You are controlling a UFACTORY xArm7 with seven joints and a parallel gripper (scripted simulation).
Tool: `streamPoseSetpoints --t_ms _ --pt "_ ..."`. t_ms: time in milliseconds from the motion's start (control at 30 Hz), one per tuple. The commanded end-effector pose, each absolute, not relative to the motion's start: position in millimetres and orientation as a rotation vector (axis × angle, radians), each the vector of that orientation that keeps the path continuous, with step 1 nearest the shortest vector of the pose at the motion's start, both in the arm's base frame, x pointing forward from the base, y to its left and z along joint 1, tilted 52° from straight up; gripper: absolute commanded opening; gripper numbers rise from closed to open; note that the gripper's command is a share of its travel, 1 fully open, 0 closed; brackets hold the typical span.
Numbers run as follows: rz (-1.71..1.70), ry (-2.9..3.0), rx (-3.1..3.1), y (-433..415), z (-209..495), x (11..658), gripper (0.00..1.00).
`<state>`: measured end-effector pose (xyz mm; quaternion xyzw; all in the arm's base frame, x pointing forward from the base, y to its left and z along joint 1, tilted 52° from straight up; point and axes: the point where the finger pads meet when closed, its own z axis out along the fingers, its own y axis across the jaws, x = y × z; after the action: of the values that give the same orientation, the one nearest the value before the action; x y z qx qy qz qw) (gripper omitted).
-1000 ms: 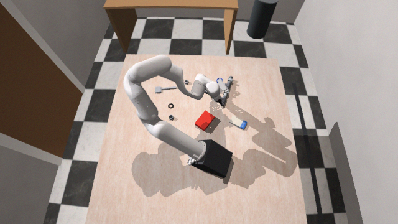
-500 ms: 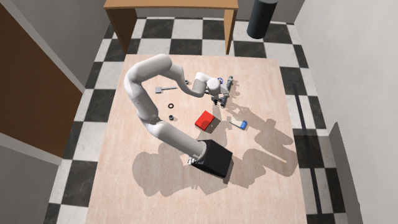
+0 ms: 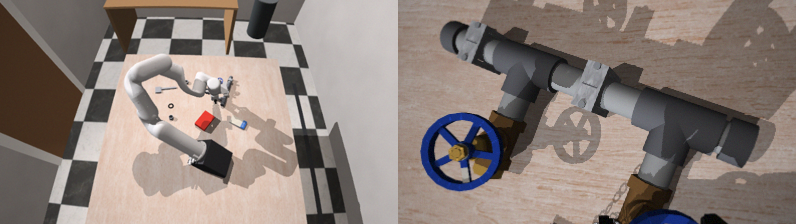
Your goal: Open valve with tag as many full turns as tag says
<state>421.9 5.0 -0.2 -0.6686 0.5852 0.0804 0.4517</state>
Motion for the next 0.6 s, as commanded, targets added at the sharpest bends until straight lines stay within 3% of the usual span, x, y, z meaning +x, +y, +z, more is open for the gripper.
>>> streamPoseSetpoints --t_ms 0,567 --pt "0.194 1.448 -1.651 2.8 0.2 422.7 0.0" --pt "0.16 1.397 -1.692 2.8 0.2 422.7 0.0"
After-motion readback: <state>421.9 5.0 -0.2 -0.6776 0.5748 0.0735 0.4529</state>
